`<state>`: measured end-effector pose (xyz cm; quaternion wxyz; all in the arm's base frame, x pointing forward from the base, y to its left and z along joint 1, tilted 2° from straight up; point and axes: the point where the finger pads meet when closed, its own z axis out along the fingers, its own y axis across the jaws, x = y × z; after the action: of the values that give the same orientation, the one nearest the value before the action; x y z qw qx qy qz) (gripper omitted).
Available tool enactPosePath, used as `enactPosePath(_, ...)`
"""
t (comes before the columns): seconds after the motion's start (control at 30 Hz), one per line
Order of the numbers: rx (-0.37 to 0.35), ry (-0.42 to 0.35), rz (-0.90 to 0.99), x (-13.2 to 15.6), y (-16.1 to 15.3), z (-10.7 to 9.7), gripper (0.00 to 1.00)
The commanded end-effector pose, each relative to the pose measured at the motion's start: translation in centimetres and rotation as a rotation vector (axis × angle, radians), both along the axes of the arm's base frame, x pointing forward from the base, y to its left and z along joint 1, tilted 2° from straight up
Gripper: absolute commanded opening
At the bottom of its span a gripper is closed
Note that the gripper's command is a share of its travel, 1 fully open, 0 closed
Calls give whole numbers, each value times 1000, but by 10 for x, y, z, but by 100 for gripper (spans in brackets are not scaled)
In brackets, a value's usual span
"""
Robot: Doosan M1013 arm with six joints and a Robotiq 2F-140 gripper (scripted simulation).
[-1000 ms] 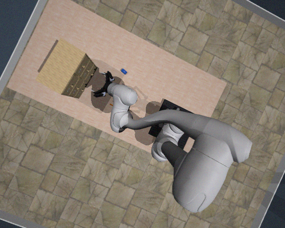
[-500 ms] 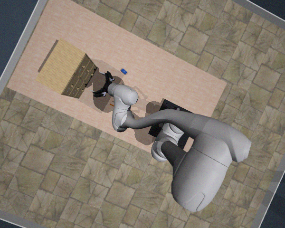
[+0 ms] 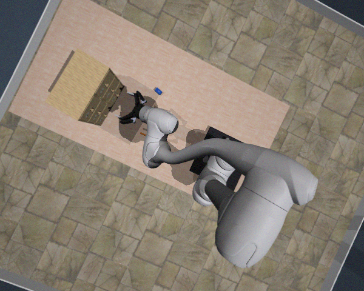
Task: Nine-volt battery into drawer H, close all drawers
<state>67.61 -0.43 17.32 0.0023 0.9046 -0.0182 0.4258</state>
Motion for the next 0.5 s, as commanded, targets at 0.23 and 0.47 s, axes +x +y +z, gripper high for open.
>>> enactPosePath(0.23, -46, -182, -40, 11, 1, -11, 100)
enactPosePath(0.47, -52, -299, -39, 20, 0, -19, 100)
